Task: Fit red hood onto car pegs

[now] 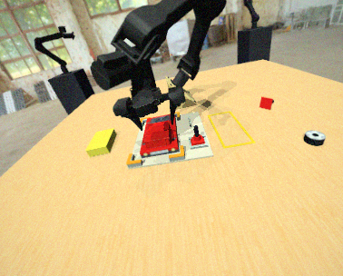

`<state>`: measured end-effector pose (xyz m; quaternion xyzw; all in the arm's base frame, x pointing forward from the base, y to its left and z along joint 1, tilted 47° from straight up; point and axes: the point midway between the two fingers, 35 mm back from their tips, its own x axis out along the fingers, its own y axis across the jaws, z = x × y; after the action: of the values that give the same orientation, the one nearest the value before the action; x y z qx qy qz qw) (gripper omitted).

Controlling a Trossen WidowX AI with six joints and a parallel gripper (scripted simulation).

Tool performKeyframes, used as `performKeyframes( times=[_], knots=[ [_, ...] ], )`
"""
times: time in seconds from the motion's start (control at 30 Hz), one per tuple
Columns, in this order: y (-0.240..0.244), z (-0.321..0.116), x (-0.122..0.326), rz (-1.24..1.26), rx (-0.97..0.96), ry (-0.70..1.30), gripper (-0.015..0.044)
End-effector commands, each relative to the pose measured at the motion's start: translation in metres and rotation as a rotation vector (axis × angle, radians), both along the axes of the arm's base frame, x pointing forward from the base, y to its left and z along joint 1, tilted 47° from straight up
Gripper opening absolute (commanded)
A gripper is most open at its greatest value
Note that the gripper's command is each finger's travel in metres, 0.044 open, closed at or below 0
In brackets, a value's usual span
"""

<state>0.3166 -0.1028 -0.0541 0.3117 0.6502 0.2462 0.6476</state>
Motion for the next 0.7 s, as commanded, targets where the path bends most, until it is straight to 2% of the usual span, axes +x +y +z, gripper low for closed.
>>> performKeyframes(
  times=[0.0,0.1,0.67],
  knots=[
    [-0.028,0.023,0.0,-0.008,-0.011,-0.013,0.044],
    [-0.038,0.033,-0.002,-0.007,-0.009,-0.013,0.044],
    [-0.038,0.033,-0.002,-0.007,-0.009,-0.013,0.044]
  ],
)
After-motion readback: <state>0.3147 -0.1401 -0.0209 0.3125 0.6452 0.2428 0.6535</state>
